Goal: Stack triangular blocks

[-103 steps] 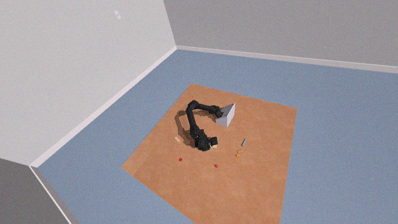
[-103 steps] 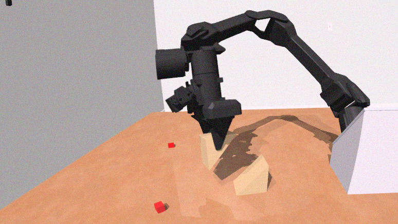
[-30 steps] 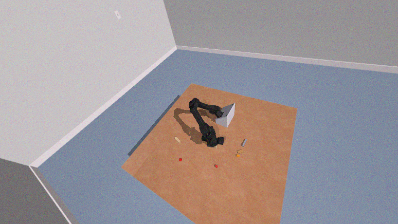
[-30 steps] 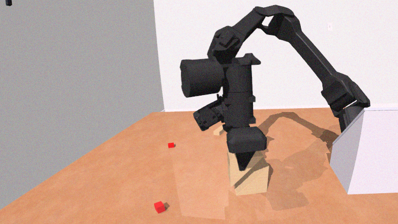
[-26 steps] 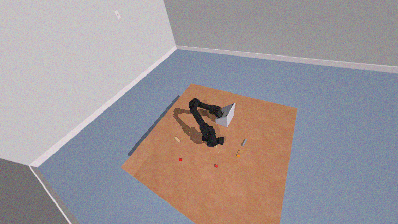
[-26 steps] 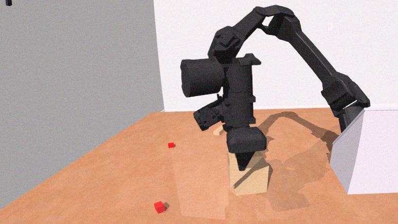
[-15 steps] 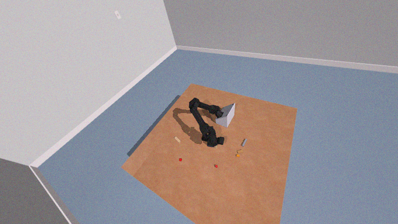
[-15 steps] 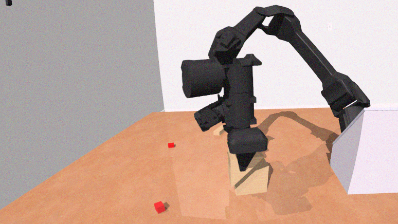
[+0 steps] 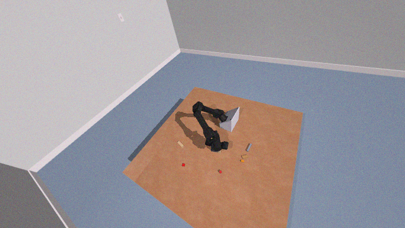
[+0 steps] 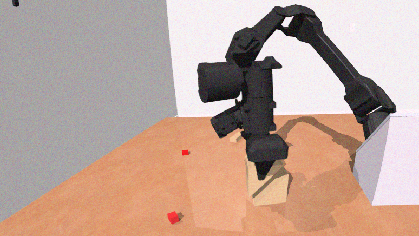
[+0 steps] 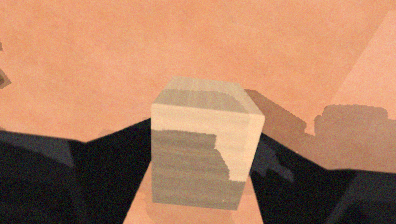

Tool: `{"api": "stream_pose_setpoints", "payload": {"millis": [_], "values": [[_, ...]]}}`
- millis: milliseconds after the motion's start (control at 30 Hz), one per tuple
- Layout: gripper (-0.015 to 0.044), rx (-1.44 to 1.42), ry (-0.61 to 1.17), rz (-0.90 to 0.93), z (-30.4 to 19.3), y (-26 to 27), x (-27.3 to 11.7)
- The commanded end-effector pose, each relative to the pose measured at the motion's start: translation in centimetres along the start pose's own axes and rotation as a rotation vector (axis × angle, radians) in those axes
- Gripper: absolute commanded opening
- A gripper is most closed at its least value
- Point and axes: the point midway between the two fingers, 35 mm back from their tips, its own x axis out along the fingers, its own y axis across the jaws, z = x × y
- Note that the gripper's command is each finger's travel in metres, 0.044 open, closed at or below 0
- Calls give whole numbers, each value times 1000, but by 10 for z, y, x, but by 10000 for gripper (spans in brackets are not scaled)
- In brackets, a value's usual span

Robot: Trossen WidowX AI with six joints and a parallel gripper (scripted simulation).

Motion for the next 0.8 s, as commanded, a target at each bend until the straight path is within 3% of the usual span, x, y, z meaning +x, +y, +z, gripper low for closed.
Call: {"api": "stream_pose_setpoints", "payload": {"millis": [0,767], "values": [[0,-7,-3,-4,0,0,0],[0,-9,-3,-5,-5,0,12]]}}
